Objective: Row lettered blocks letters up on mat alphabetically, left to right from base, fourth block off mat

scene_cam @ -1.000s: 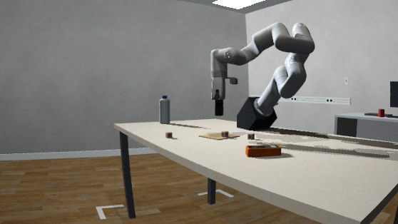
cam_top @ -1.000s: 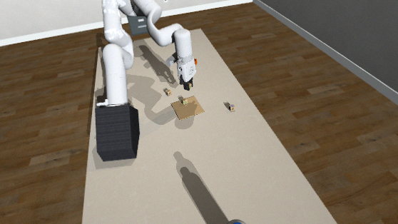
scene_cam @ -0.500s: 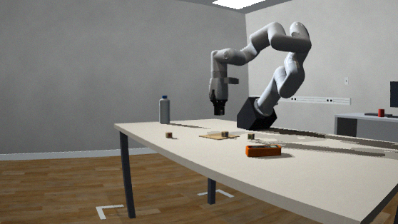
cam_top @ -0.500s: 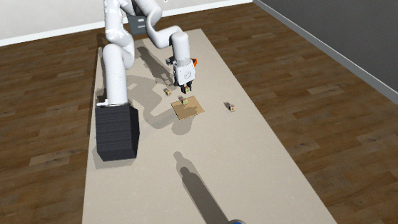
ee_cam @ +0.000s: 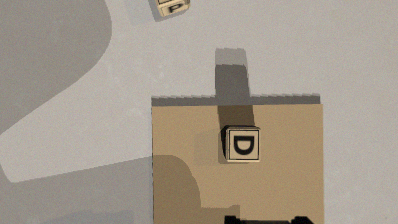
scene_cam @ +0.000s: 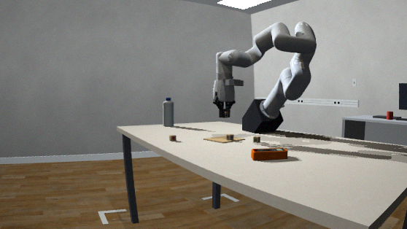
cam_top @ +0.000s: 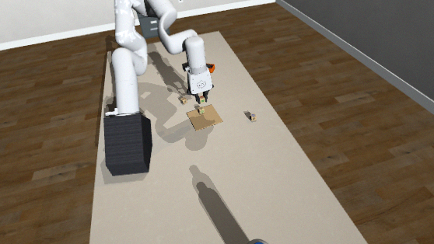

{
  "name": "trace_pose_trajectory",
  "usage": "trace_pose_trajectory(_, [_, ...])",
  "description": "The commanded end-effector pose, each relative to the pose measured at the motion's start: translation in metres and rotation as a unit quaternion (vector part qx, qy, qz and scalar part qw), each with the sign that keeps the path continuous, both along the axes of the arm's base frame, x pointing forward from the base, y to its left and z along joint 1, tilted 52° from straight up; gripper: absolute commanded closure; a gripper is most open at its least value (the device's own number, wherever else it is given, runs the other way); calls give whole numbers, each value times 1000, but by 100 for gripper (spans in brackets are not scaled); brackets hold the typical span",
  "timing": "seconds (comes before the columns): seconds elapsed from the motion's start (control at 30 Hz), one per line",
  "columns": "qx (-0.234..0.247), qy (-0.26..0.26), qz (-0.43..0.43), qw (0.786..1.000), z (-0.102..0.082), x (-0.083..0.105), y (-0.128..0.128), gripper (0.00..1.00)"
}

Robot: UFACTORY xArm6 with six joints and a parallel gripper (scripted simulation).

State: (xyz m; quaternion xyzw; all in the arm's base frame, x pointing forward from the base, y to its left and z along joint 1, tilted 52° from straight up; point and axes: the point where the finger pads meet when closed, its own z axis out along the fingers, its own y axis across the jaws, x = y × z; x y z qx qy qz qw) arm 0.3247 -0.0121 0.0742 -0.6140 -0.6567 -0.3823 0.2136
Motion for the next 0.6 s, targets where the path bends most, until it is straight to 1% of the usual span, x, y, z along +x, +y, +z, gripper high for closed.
trace_pose_trajectory(0.0, [0,1,-2,1000,0,1,-1,77])
trace_pose_trajectory(0.33, [-1,2,-2,1000,-1,1,0,77])
trace_pose_trajectory(0.57, [-1,2,-2,1000,-11,4,13,77])
